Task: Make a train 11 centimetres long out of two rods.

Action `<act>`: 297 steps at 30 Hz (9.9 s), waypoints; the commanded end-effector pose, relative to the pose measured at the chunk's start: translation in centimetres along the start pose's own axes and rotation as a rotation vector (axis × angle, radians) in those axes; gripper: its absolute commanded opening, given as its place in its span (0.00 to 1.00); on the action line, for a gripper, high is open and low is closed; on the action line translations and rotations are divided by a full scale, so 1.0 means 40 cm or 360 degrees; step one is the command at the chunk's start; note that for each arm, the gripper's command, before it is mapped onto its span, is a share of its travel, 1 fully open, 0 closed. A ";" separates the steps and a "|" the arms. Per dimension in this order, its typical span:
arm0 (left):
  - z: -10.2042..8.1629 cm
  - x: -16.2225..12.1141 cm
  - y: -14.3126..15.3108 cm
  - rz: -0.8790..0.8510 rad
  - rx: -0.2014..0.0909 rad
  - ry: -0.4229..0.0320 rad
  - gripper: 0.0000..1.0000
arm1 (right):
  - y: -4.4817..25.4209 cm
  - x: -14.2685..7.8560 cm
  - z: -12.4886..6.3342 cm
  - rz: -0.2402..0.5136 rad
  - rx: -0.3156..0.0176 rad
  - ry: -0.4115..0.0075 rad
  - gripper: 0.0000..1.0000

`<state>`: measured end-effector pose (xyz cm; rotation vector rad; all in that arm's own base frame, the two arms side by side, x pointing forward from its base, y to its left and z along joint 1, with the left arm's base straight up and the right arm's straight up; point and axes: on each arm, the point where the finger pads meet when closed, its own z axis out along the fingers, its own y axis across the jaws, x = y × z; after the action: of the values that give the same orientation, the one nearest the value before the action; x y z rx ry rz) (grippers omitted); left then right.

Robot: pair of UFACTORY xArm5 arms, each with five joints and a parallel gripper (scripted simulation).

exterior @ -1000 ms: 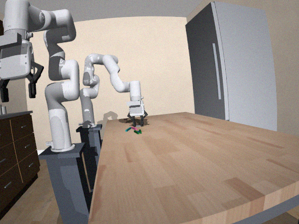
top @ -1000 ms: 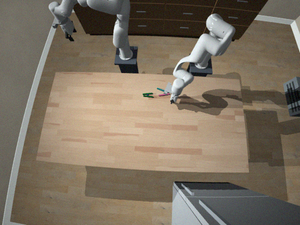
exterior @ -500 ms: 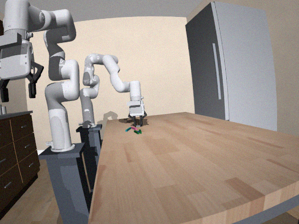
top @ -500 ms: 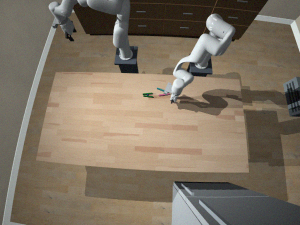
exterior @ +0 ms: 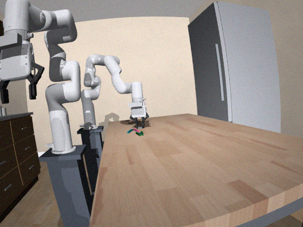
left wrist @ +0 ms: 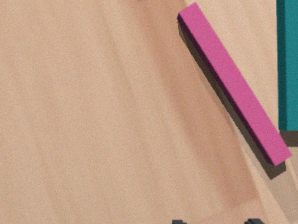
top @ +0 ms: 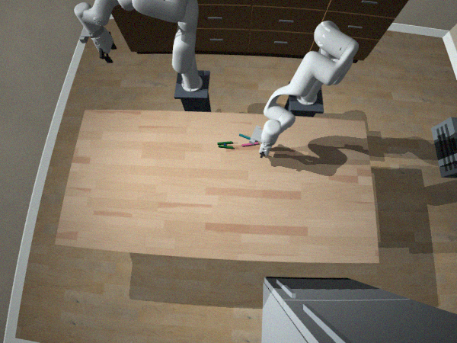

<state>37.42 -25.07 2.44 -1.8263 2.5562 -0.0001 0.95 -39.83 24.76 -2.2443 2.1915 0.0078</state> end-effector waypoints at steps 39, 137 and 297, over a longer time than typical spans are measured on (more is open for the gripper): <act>-0.251 0.001 -0.004 0.0000 0.0008 0.0002 0.28 | 0.000 0.004 -0.006 0.0000 0.0000 0.0011 1.00; -0.037 0.387 -0.223 0.1475 0.0010 0.0000 0.28 | 0.000 0.004 -0.006 0.0000 0.0000 0.0011 1.00; -0.233 0.387 -0.223 0.1475 0.0010 0.0000 1.00 | 0.000 0.004 -0.006 0.0000 0.0000 0.0011 1.00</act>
<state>40.71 -42.47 11.44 -0.4911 3.1034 0.0010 0.95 -39.83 24.76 -2.2443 2.1915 0.0078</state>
